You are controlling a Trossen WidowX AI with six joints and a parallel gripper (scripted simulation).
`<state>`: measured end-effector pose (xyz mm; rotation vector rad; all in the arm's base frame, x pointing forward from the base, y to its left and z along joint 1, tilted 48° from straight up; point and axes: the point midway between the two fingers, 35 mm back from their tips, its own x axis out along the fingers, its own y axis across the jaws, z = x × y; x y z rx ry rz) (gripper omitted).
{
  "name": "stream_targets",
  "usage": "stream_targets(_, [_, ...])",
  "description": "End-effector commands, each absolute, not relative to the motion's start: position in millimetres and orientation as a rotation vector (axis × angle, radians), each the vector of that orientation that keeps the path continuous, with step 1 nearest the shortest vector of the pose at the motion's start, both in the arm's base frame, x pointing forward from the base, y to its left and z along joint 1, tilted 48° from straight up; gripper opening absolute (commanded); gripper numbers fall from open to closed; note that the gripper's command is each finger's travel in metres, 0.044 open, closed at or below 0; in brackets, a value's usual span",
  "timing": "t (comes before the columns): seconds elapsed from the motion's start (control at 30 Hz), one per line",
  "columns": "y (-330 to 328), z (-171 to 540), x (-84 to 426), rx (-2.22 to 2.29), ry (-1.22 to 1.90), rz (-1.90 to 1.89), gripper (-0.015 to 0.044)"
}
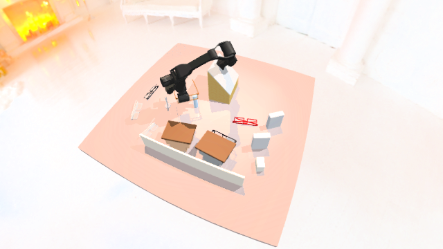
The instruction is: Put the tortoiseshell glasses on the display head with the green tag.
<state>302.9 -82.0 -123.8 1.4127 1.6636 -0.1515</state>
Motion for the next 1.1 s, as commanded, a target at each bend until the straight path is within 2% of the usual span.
stream_targets(0.0, [-70,-116,305,1.507,1.688,-0.251,0.0])
stream_targets(0.2, [-59,-105,309,1.616,1.703,-0.379,0.0])
stream_targets(1.07, [-42,-122,313,1.618,1.702,-0.386,0.0])
